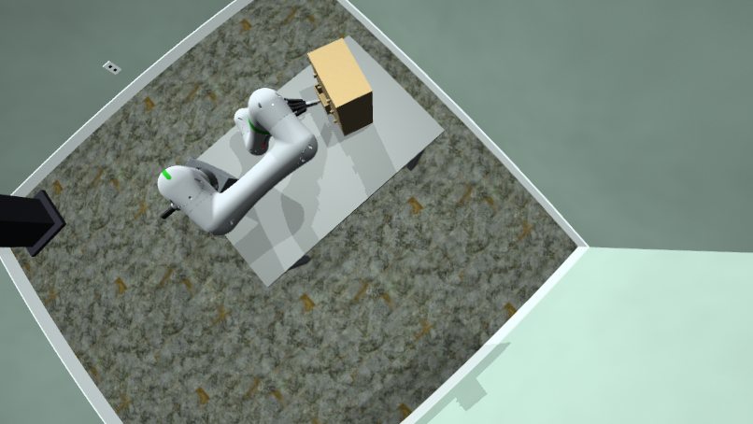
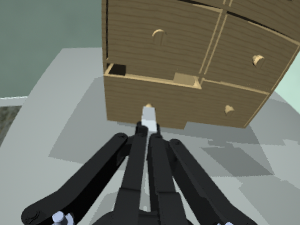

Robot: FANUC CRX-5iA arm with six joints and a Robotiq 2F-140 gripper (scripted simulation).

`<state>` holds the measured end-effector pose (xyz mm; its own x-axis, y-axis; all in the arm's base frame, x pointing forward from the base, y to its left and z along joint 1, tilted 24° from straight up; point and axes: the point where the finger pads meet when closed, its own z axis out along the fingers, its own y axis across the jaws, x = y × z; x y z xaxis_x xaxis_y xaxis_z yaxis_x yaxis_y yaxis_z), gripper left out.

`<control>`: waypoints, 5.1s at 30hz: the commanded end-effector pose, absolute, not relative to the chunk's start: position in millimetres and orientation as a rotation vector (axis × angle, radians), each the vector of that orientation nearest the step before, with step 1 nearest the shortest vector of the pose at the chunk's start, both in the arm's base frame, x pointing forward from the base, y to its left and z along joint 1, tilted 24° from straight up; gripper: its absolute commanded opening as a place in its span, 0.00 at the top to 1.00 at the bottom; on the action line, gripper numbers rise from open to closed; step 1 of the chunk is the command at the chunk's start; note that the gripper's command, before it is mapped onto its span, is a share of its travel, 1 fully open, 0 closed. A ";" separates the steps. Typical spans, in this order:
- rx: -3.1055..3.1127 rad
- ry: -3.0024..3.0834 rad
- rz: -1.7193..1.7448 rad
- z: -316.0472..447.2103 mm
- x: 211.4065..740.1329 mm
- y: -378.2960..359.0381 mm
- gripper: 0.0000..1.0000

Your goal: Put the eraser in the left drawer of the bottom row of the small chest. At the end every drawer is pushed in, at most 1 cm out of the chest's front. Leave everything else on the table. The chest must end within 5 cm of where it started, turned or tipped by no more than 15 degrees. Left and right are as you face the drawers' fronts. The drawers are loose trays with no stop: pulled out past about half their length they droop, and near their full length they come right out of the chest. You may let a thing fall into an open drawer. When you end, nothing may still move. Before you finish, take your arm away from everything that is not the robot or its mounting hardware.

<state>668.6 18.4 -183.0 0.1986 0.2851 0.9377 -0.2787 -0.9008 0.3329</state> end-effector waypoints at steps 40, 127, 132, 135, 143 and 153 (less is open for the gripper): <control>2.048 0.006 1.748 -176.8 694.6 12.8 1.00; 2.048 0.006 1.748 -108.6 586.6 71.4 1.00; 2.048 0.006 1.748 -107.8 586.0 71.9 1.00; 2.049 0.005 1.747 -107.7 585.9 72.0 1.00; 2.073 -0.003 1.718 -106.1 583.6 73.3 1.00; 2.145 -0.029 1.628 -101.3 575.8 77.4 1.00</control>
